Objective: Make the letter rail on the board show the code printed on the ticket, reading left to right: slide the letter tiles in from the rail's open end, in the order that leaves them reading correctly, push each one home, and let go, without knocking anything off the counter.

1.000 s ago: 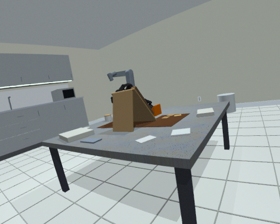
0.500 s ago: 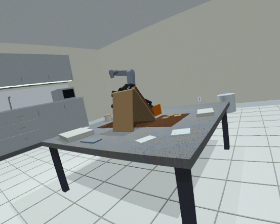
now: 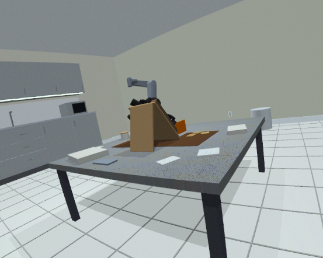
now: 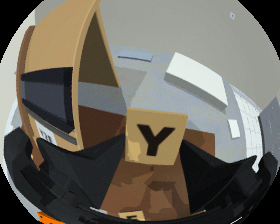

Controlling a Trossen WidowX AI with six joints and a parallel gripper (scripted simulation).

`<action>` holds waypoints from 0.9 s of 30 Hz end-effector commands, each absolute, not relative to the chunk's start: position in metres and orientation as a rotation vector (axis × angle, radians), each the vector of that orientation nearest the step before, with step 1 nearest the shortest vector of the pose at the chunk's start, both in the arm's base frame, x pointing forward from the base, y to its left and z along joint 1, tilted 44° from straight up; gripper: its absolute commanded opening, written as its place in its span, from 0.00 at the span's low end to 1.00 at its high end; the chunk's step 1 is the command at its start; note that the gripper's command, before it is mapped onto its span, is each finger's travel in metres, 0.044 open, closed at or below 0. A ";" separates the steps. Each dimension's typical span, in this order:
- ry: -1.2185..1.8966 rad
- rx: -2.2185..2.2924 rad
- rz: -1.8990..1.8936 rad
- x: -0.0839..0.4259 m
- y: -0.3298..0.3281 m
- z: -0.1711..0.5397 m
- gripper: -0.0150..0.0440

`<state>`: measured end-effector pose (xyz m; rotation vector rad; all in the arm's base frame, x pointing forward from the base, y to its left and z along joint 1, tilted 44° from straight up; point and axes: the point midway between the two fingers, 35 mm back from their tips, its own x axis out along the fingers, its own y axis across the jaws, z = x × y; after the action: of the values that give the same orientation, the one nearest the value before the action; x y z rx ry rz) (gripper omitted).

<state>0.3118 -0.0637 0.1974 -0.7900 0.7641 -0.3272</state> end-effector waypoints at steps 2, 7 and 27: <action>0.615 -0.707 -0.333 0.315 -0.051 0.214 0.25; 0.610 -0.705 -0.333 0.315 -0.051 0.215 0.25; 0.610 -0.704 -0.333 0.316 -0.047 0.209 0.25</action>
<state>0.3162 -0.0474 0.2113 -0.7092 0.6096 -0.3274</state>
